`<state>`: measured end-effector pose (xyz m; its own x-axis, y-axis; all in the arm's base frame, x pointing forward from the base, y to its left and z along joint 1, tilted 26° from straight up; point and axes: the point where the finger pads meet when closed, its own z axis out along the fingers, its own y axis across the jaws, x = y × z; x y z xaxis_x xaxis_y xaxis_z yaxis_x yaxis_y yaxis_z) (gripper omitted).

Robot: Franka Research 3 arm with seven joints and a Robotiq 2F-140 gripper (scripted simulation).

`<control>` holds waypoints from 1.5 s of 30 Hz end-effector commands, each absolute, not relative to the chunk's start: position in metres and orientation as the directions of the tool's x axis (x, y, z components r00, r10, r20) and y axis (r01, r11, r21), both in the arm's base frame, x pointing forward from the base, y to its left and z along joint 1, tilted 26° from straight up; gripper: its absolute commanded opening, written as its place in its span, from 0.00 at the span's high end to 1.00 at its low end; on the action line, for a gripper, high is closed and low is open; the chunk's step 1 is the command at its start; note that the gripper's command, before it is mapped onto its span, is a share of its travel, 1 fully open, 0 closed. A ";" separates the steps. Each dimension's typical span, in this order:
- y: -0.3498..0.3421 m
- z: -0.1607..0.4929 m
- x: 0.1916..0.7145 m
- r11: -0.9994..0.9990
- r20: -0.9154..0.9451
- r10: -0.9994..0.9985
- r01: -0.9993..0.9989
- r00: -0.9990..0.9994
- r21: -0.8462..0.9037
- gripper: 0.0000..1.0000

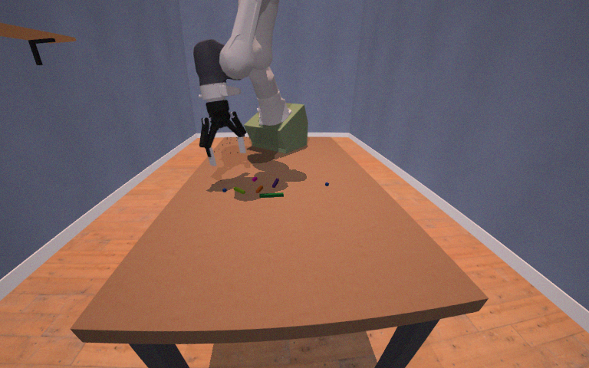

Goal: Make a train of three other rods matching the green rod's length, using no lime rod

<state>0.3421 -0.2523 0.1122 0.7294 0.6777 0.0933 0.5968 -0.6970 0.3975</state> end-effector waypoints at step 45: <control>-0.255 0.110 0.367 -0.746 0.052 0.581 0.506 0.812 0.433 0.00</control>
<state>0.3584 -0.2516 0.1085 0.7687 0.6375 0.0515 0.5636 -0.7133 0.4166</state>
